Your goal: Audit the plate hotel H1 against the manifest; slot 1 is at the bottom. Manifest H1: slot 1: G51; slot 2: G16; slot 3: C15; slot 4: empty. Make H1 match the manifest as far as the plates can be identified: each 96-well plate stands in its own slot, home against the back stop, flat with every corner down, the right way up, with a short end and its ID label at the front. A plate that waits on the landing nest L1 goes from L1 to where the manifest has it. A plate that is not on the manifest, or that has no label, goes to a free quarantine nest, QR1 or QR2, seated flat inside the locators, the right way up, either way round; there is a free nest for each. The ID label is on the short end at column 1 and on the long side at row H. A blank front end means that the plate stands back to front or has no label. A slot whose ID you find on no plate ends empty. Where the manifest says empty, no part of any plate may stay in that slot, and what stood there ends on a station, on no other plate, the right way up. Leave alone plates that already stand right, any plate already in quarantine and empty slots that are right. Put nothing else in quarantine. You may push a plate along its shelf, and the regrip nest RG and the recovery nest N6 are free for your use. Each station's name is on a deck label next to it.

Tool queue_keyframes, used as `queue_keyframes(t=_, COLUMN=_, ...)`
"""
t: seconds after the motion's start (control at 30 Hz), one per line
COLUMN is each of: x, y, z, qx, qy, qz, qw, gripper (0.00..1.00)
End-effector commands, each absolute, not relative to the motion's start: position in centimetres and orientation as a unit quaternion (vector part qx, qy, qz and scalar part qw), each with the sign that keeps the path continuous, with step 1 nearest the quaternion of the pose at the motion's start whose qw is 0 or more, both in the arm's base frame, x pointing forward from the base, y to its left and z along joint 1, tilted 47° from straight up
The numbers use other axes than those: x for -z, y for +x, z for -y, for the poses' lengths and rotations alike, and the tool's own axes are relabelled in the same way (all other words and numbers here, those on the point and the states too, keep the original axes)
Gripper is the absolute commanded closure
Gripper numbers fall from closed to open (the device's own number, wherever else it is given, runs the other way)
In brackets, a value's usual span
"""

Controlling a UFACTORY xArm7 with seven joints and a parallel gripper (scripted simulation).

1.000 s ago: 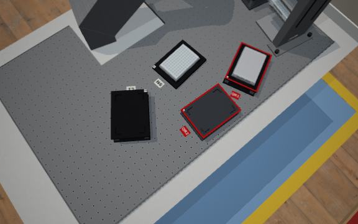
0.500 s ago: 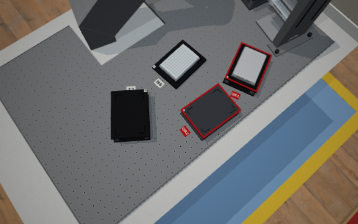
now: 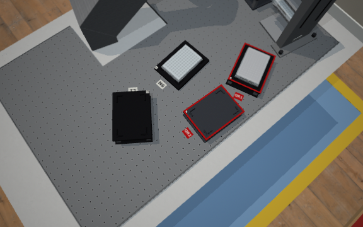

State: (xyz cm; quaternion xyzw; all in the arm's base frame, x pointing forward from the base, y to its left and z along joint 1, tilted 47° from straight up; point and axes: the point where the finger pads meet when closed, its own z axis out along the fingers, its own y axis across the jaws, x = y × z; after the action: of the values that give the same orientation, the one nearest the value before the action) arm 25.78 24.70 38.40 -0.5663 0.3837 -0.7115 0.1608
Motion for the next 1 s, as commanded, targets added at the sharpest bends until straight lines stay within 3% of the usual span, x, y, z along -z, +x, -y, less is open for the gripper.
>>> queue_keyframes(t=0.0, x=-38.5, y=26.3, z=-24.4, qx=0.711, qy=-0.566, qz=-0.385, qw=0.161, gripper=1.0)
queue_keyframes(t=0.97, x=-38.6, y=27.9, z=-23.8, qx=0.711, qy=-0.566, qz=-0.385, qw=0.161, gripper=1.0)
